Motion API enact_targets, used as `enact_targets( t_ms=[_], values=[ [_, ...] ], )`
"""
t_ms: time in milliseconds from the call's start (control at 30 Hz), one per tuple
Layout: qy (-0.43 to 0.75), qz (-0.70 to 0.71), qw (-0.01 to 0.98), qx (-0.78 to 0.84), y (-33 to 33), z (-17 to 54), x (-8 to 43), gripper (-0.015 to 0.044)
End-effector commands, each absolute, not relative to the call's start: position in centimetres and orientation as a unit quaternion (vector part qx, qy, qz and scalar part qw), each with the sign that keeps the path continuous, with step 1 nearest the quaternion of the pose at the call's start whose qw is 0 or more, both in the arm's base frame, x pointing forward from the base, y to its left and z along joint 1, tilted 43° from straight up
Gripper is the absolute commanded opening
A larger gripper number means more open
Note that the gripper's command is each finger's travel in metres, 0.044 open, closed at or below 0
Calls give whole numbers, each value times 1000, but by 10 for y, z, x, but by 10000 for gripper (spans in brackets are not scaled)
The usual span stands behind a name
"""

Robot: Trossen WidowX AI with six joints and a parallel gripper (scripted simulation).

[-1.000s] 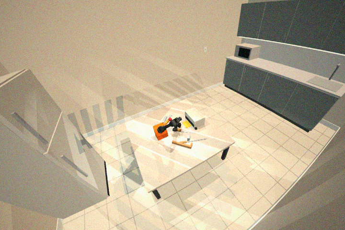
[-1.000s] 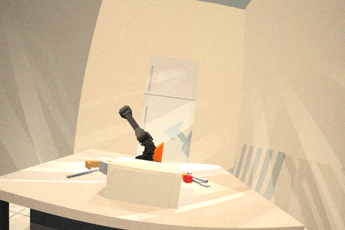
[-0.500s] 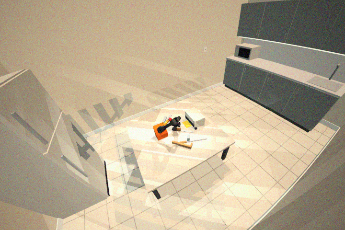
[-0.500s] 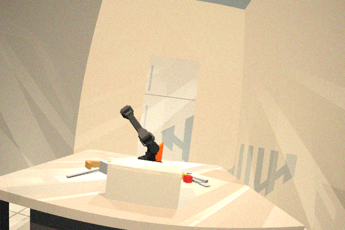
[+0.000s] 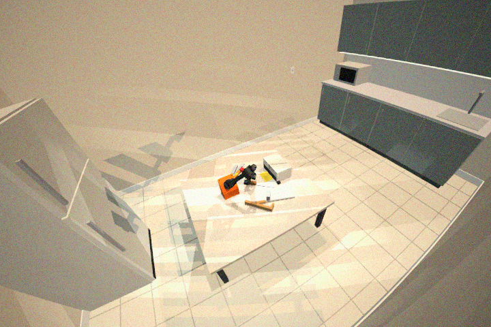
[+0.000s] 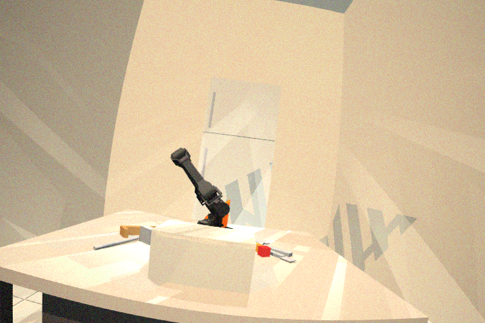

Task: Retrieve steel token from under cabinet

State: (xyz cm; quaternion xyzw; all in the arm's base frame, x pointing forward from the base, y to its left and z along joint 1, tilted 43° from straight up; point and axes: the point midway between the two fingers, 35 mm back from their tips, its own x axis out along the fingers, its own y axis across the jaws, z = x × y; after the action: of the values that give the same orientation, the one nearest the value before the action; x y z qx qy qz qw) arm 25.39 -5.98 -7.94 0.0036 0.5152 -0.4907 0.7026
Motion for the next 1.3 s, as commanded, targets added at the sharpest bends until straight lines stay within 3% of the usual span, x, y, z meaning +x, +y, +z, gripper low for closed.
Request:
enact_targets(
  t_ms=[0, 1267],
  values=[
    [515, -489, 704, 4, -54, -83, 255, 0],
    [515, -488, 705, 5, -22, -112, 256, 0]
  ],
)
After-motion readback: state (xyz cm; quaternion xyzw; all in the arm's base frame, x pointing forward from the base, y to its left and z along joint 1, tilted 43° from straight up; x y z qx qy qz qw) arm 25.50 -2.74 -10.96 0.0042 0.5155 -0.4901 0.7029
